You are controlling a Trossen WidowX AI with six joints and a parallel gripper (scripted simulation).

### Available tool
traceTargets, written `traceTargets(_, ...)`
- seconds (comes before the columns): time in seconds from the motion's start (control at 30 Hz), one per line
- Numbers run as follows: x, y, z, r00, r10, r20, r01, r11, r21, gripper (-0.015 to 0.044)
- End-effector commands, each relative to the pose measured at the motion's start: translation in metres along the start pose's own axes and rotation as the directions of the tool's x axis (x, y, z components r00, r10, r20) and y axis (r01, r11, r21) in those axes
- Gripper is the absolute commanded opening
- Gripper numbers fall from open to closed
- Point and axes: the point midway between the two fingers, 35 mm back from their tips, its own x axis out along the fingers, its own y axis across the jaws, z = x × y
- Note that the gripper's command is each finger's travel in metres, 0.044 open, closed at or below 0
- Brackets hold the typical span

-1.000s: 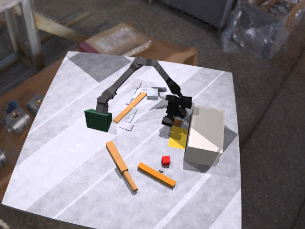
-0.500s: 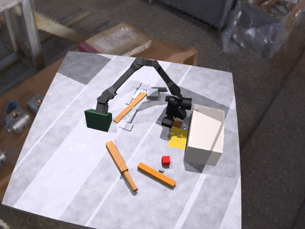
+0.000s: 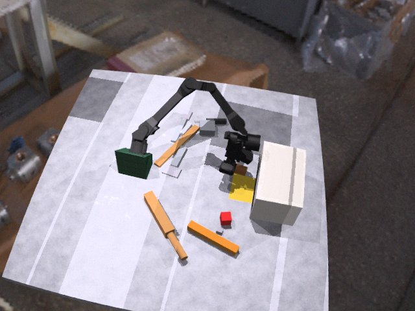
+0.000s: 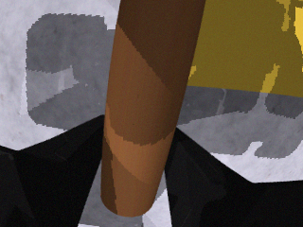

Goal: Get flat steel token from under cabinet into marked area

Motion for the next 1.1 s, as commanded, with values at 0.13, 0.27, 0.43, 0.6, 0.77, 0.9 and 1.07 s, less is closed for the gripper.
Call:
traceTargets(0.13,0.001,-0.012,0.000,1.000,-0.014,0.000,0.014,1.000,0.006,0.0000)
traceTargets(0.27,0.001,-0.015,0.000,1.000,-0.014,0.000,0.014,1.000,0.006,0.0000)
traceTargets(0.43,0.001,-0.018,0.000,1.000,-0.014,0.000,0.014,1.000,0.006,0.0000)
traceTargets(0.6,0.001,-0.021,-0.001,1.000,-0.014,0.000,0.014,1.000,0.006,0.0000)
traceTargets(0.77,0.001,-0.024,-0.001,1.000,-0.014,0.000,0.014,1.000,0.006,0.0000)
traceTargets(0.9,0.001,-0.026,-0.001,1.000,-0.015,0.000,0.015,1.000,0.006,0.0000)
traceTargets(1.07,0.001,-0.029,-0.001,1.000,-0.015,0.000,0.015,1.000,0.006,0.0000)
